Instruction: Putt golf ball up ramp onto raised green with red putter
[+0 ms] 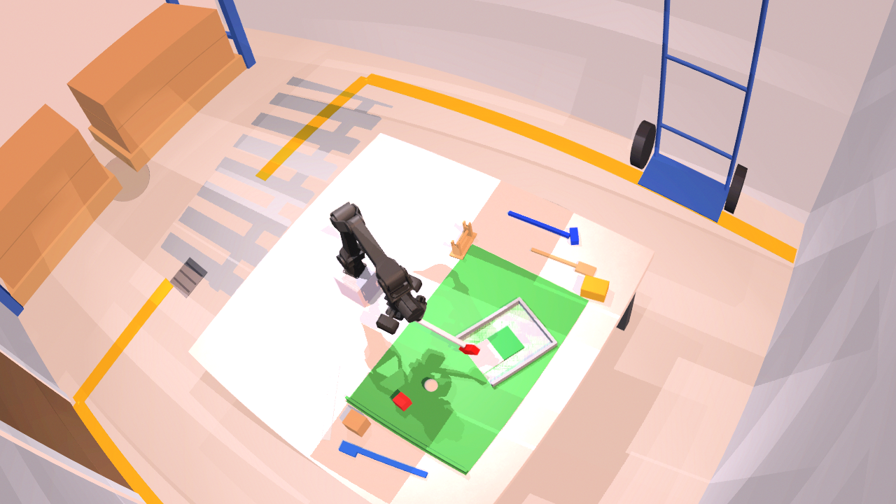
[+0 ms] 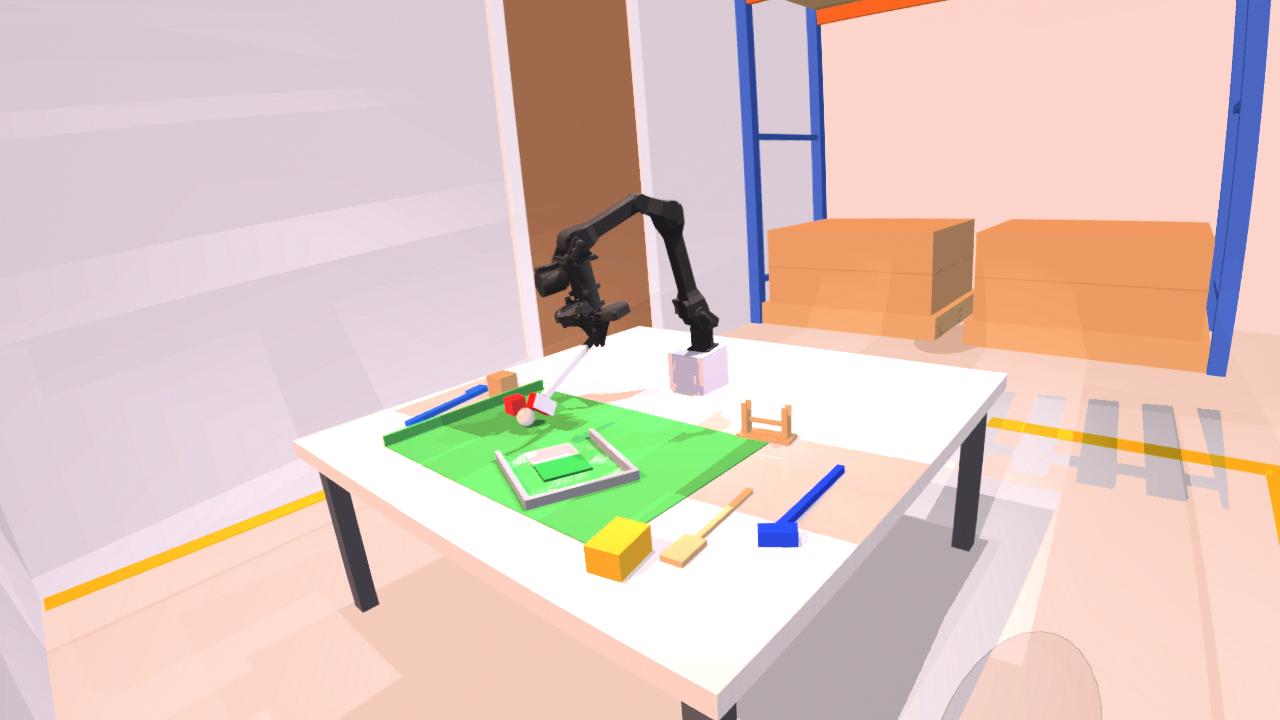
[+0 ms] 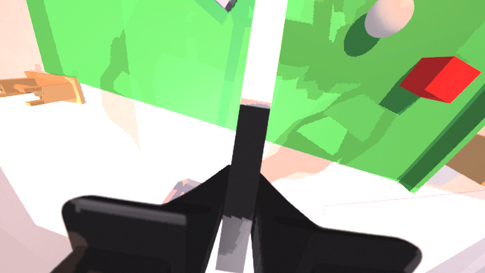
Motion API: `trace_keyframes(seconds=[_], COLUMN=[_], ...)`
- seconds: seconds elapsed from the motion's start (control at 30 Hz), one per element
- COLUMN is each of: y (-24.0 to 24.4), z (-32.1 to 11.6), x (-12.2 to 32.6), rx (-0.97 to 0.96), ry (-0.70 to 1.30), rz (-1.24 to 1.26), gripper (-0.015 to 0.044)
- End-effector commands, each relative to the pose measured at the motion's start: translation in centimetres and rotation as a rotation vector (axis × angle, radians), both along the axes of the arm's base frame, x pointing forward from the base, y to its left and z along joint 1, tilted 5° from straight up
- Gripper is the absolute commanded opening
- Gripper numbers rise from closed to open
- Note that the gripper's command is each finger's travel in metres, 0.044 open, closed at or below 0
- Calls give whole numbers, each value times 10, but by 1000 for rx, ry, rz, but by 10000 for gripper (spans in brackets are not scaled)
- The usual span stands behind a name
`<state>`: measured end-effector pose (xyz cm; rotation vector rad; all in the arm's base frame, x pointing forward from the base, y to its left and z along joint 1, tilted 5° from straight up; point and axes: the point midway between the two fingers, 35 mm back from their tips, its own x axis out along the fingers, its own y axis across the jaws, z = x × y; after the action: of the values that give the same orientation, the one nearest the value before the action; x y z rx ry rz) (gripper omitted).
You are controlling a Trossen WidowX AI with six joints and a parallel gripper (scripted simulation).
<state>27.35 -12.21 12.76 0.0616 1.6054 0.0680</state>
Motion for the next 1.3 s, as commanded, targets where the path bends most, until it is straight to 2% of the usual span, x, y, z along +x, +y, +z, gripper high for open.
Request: trace_keyframes(seconds=[0.0, 0.43, 0.7, 1.03, 1.27], y=[-25, -79, -80, -80, -80], z=[7, 22, 20, -15, -20], x=[-12, -54, -54, -51, -50], rx=[-6, -4, -4, -3, -3], ry=[34, 136, 137, 137, 137], rz=[-153, -528, -533, -533, -533], gripper=[0, 0, 0, 0, 0])
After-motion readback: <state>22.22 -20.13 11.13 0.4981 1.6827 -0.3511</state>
